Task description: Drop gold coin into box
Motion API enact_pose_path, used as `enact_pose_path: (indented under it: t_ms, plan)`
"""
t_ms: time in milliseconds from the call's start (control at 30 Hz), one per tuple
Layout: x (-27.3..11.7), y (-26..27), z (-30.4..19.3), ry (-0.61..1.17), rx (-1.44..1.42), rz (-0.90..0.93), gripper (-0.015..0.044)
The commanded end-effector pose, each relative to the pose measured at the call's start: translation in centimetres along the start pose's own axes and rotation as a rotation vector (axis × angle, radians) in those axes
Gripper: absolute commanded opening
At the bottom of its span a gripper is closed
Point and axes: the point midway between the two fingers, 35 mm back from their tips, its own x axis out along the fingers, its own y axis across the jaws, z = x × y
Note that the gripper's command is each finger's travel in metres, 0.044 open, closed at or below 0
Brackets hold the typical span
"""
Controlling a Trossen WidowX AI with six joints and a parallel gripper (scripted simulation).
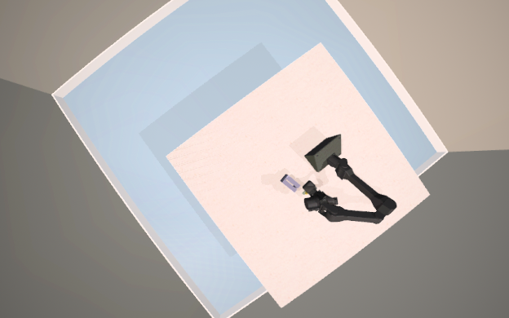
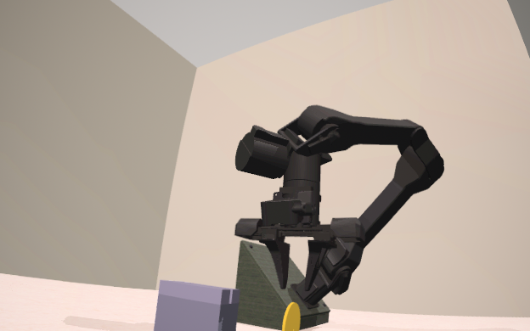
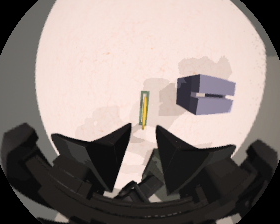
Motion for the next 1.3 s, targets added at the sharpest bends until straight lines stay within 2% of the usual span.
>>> enact_pose_path:
  t_ms: [0,1267]
  plan:
    - [0.5,0.0,0.1,-0.009,-0.001,0.000,0.0161]
    - [6.5,0.0,0.2,-0.011,-0.002,0.001,0.0161]
